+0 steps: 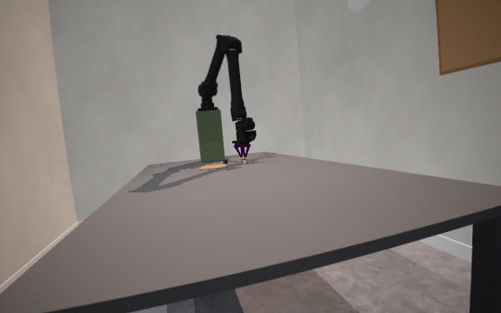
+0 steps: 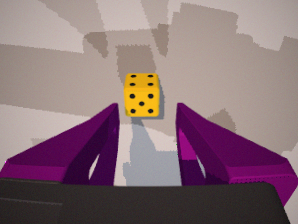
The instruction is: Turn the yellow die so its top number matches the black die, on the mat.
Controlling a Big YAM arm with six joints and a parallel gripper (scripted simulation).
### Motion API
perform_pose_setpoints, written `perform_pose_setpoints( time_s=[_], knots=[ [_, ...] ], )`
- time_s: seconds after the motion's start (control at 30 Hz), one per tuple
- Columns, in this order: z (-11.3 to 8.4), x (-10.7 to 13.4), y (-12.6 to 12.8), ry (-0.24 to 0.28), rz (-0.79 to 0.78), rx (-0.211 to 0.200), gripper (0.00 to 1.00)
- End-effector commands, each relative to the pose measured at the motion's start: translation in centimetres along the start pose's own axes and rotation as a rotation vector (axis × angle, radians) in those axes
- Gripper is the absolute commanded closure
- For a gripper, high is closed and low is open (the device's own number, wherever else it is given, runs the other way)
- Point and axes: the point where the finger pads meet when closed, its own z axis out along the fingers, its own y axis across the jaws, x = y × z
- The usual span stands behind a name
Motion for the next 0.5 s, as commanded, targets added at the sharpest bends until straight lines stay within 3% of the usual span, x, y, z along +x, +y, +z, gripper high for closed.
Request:
perform_pose_setpoints(
  time_s=[0.0, 0.47],
  knots=[
    [-0.09, 0.19, 0.02, -0.004, -0.003, 0.007, 0.66],
    [-0.07, 0.14, 0.36, -0.005, -0.004, 0.001, 0.66]
  ],
)
